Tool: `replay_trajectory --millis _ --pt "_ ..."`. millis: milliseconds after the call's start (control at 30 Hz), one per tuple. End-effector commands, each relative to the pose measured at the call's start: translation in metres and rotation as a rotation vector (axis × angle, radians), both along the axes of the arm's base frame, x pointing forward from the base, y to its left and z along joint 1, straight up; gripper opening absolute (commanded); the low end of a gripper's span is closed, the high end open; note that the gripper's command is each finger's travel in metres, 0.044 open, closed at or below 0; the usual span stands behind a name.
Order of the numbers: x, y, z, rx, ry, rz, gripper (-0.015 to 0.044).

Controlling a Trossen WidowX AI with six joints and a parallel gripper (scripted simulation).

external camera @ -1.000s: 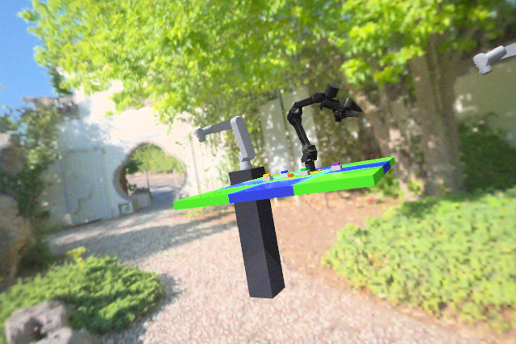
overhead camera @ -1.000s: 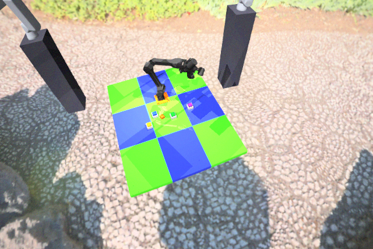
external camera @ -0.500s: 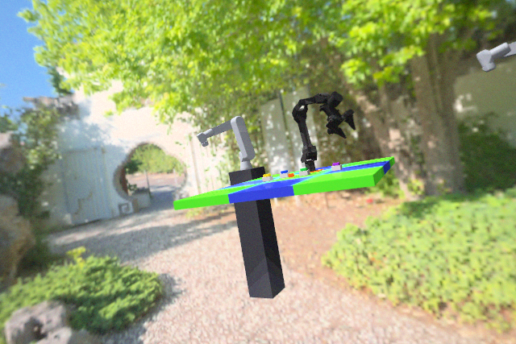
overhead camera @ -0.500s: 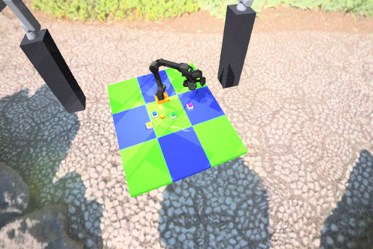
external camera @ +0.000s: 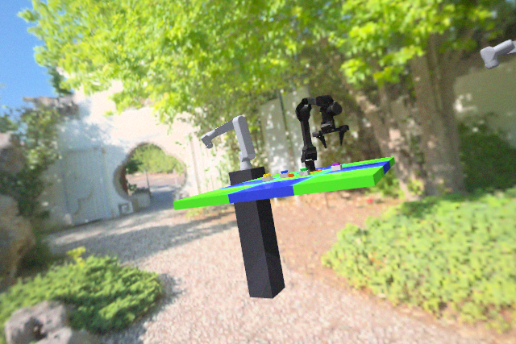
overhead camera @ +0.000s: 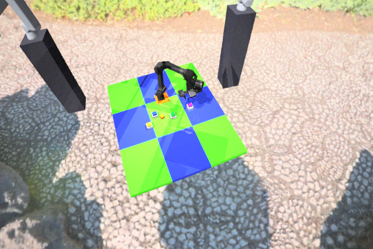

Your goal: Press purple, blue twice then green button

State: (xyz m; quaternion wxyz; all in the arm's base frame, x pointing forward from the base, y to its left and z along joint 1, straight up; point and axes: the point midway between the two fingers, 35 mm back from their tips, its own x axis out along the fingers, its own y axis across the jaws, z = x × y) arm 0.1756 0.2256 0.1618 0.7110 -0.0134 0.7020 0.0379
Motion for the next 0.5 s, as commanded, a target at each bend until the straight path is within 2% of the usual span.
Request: replay_trajectory --millis 0,67,233,467 --pt "0.002 -0.002 0.001 -0.018 -0.006 0.028 0.04" --pt "0.003 -0.001 -0.007 -0.018 -0.006 0.028 0.0348" --pt "0.003 -0.001 -0.059 -0.018 -0.006 0.028 0.0216" --pt "0.003 -0.001 -0.061 -0.018 -0.006 0.028 0.0032"
